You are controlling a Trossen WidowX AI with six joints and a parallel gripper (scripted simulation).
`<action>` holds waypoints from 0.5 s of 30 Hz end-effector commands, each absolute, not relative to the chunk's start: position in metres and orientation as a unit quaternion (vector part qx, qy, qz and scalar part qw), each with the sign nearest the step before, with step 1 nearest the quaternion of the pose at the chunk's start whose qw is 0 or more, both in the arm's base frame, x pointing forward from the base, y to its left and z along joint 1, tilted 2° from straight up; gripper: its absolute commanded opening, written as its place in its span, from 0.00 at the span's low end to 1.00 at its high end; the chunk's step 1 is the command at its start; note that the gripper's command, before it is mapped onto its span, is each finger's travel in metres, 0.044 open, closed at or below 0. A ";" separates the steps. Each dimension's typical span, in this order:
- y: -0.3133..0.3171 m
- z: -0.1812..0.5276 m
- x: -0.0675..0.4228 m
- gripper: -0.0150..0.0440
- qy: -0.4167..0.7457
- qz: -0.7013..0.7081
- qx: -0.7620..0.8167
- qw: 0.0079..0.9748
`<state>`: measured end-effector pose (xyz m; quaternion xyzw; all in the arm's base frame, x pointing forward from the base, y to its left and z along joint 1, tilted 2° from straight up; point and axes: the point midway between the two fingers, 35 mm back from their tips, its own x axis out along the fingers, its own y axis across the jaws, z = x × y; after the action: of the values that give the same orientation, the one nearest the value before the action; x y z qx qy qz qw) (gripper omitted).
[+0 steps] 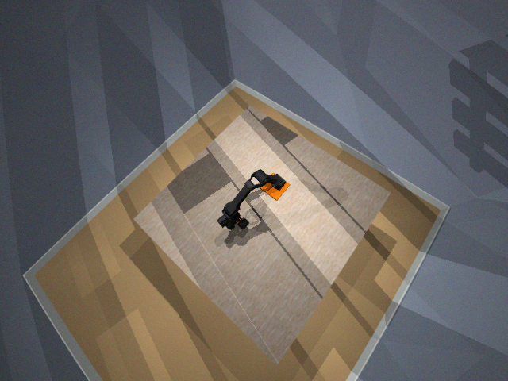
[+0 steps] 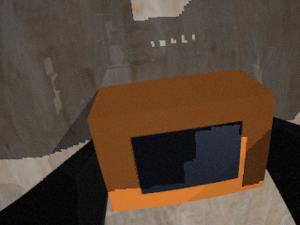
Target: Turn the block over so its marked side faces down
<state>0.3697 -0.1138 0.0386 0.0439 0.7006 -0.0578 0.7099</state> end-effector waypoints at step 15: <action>-0.114 0.067 0.370 0.25 0.687 -0.057 0.043 0.723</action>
<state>0.3714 -0.1140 0.0693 0.0427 0.6924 -0.0589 0.7178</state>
